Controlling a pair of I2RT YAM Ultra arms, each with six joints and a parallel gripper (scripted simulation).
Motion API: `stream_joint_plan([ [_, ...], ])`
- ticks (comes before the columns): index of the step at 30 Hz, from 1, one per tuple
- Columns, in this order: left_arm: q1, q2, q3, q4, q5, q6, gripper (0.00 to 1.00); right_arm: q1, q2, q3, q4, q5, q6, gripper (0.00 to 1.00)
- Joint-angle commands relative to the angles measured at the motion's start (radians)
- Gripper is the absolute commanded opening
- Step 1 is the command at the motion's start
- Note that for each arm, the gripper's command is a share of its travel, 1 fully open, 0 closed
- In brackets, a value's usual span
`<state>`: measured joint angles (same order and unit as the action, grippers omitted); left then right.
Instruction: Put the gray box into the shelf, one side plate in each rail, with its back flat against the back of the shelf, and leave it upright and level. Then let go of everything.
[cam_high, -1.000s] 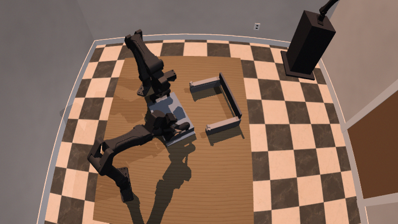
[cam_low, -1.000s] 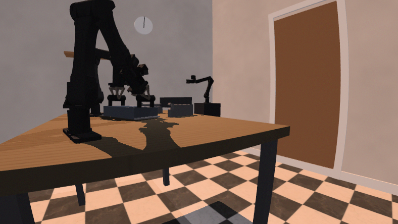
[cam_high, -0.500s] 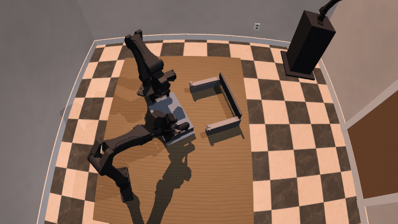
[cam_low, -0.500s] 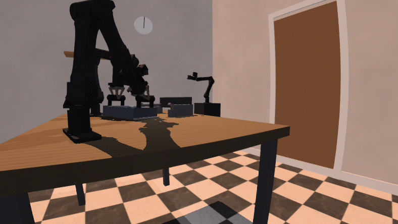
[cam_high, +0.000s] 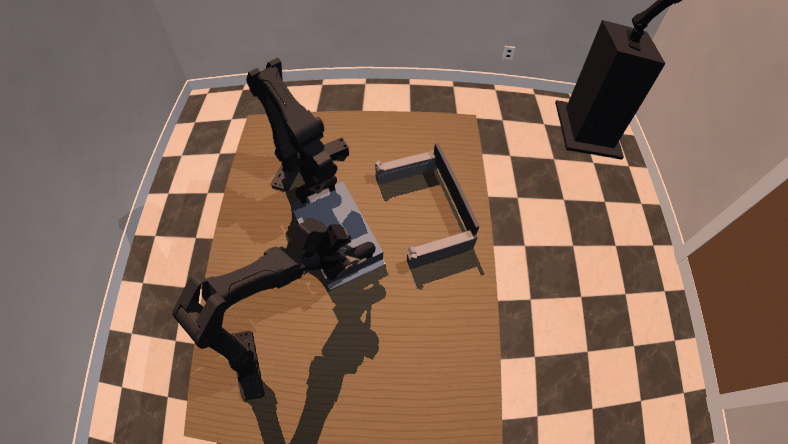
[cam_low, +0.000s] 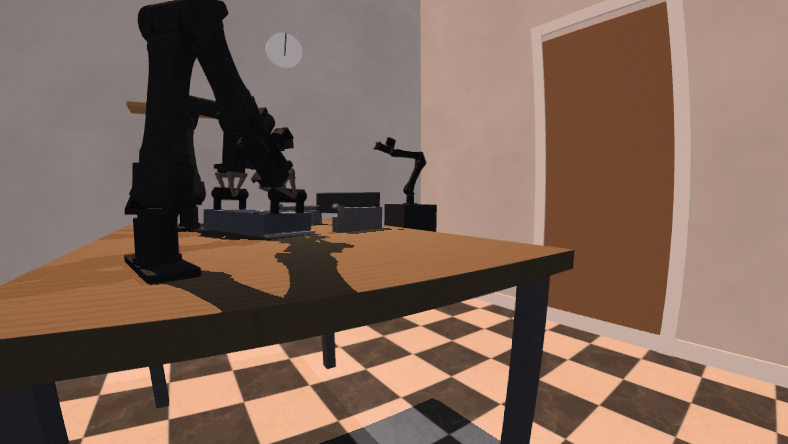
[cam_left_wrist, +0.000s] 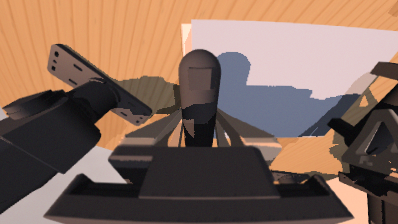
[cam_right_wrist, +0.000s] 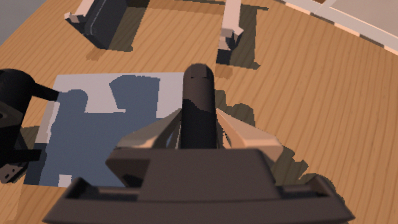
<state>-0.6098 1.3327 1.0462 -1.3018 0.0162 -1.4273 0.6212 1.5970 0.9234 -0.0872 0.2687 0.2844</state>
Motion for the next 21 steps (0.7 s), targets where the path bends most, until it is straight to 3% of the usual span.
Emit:
stream_joint_plan([
  [1, -0.008, -0.059, 0.079, 0.001, -0.057, -0.017, 0.16, -0.012, -0.058, 0.051, 0.016, 0.035, -0.035, 0.16],
  [21, -0.012, -0.085, 0.095, -0.030, -0.089, -0.037, 0.16, -0.011, -0.081, 0.075, 0.006, 0.053, -0.068, 0.16],
])
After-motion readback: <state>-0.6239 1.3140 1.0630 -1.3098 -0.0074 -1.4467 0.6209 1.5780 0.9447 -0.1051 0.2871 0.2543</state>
